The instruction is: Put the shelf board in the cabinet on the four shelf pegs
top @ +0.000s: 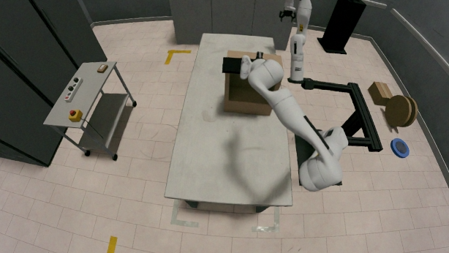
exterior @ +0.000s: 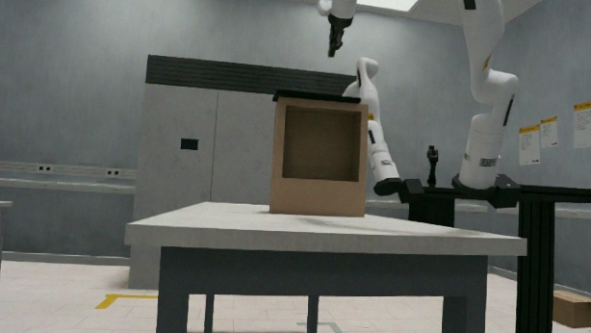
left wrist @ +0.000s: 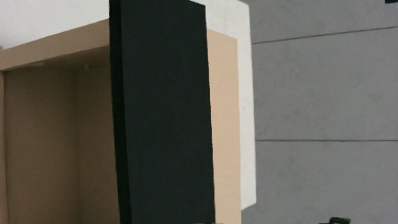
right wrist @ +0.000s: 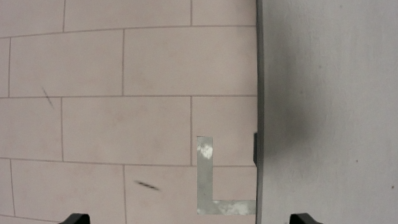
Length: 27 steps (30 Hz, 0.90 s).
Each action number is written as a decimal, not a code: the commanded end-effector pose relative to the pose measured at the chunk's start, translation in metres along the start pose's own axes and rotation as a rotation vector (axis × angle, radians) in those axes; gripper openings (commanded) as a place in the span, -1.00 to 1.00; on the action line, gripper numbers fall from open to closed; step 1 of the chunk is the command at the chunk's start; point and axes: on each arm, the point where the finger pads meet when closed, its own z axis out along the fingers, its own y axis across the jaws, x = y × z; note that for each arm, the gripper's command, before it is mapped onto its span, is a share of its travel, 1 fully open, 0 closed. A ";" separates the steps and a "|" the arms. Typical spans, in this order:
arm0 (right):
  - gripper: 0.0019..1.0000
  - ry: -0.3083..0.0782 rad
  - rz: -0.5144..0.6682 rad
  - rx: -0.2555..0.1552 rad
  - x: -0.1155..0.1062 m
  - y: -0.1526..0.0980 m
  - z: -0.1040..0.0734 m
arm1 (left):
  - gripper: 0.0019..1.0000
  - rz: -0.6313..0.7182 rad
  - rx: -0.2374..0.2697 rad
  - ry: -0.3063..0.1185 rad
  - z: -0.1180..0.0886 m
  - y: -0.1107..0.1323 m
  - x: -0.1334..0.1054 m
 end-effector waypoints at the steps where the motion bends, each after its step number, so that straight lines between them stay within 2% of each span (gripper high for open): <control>1: 1.00 -0.001 0.000 0.000 0.000 0.000 0.000 | -0.80 0.001 -0.001 0.001 -0.004 0.000 0.000; 17: 1.00 -0.001 0.000 0.000 0.000 0.000 0.000 | -0.80 0.002 -0.010 0.000 -0.005 -0.001 0.000; 22: 1.00 -0.001 0.000 0.000 0.000 0.000 0.000 | -0.80 0.002 -0.049 -0.002 -0.005 -0.001 0.000; 27: 1.00 -0.001 0.000 0.000 0.000 0.000 0.000 | -0.80 0.002 -0.122 -0.001 -0.006 -0.002 0.000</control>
